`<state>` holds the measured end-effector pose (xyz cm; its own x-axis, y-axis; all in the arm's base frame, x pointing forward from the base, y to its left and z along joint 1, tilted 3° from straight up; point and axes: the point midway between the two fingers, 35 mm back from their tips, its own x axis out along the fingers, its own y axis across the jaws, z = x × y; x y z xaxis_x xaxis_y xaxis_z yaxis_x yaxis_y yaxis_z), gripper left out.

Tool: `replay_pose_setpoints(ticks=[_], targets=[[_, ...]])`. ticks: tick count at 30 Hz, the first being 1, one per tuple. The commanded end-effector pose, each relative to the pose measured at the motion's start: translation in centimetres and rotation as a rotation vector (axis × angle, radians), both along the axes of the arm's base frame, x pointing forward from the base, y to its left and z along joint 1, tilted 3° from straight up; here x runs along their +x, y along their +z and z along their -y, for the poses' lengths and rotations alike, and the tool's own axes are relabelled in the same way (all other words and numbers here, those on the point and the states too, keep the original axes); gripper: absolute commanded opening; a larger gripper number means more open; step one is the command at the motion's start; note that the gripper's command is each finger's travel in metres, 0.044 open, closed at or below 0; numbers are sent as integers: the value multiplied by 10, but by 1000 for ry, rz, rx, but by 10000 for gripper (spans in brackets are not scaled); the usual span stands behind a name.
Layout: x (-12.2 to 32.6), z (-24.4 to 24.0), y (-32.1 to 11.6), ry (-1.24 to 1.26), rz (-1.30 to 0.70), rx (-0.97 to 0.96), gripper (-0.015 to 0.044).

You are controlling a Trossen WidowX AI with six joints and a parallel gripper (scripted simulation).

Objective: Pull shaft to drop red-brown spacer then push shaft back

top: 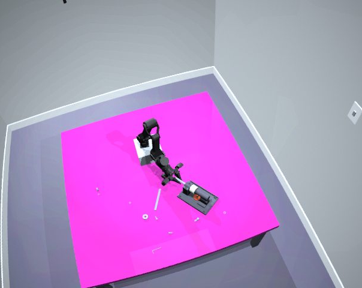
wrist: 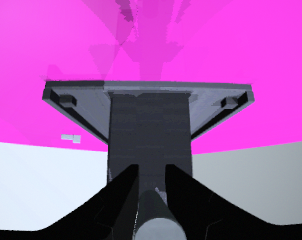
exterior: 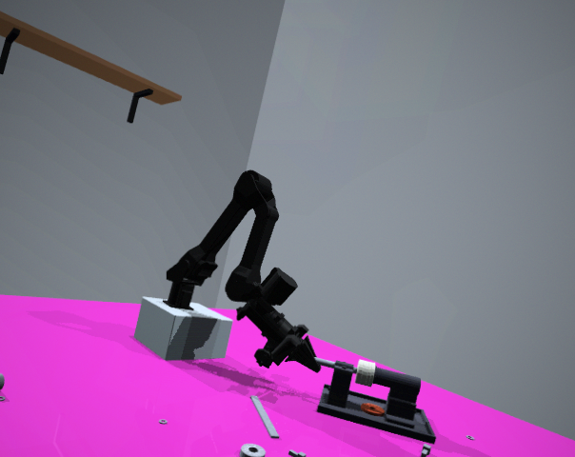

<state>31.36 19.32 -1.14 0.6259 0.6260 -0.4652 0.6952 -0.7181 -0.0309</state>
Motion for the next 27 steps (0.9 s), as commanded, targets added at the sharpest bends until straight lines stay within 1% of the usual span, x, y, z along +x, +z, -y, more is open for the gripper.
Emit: replay_pose_setpoints(ticks=[1, 27], targets=[[4, -3, 2, 1, 6, 4, 0], [6, -6, 2, 1, 7, 4, 0]])
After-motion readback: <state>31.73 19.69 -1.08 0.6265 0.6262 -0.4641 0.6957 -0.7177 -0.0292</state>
